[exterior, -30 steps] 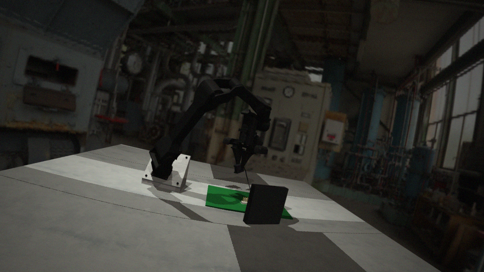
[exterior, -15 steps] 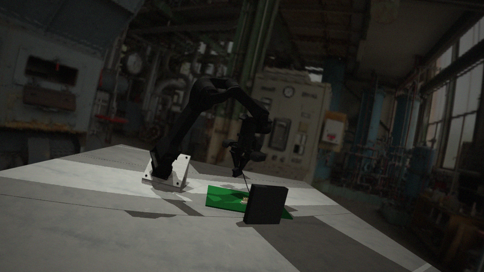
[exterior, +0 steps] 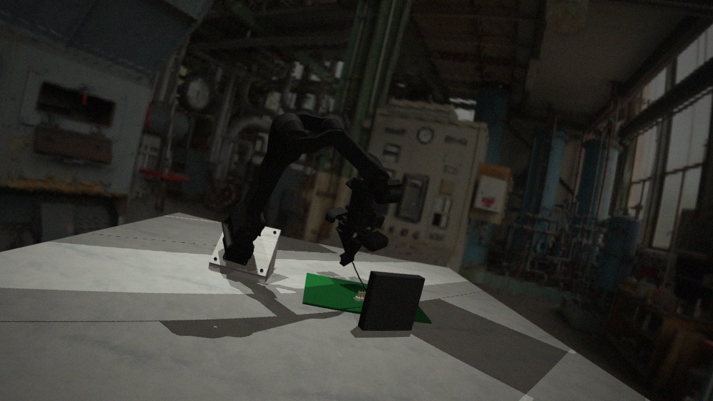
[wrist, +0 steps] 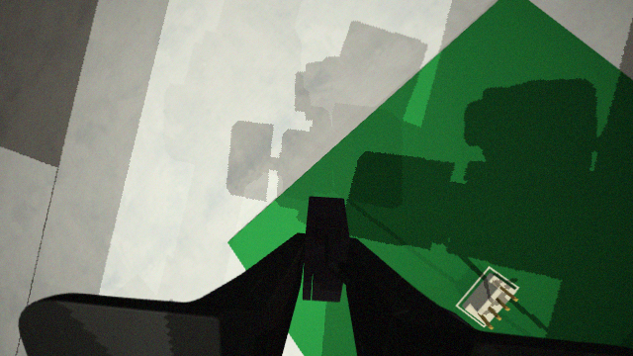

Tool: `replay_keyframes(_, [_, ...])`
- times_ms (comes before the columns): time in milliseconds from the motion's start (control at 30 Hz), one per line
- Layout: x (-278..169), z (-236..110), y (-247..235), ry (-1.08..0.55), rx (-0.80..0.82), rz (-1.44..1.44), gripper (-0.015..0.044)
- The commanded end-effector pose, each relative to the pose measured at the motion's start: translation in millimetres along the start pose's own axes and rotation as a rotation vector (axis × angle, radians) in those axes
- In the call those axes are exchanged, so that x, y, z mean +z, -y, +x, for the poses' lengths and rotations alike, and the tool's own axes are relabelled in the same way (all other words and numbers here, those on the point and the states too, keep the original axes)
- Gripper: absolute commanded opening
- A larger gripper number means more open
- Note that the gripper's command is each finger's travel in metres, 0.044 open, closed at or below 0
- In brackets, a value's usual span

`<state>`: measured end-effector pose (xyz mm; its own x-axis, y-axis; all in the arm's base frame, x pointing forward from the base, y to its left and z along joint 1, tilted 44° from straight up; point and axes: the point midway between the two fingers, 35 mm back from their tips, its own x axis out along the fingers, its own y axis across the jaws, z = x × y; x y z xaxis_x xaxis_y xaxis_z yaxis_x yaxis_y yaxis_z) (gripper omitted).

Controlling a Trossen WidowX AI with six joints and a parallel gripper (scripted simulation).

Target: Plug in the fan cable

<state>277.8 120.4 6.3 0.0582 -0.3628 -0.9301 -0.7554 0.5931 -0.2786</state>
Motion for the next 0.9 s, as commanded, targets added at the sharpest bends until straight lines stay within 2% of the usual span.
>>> replay_keyframes(0, [0.3,2.0,-3.4,0.053,0.033,-0.008,0.0000])
replay_keyframes(867, [-2.4,10.7,0.7,0.434,0.112,-0.032,0.0000])
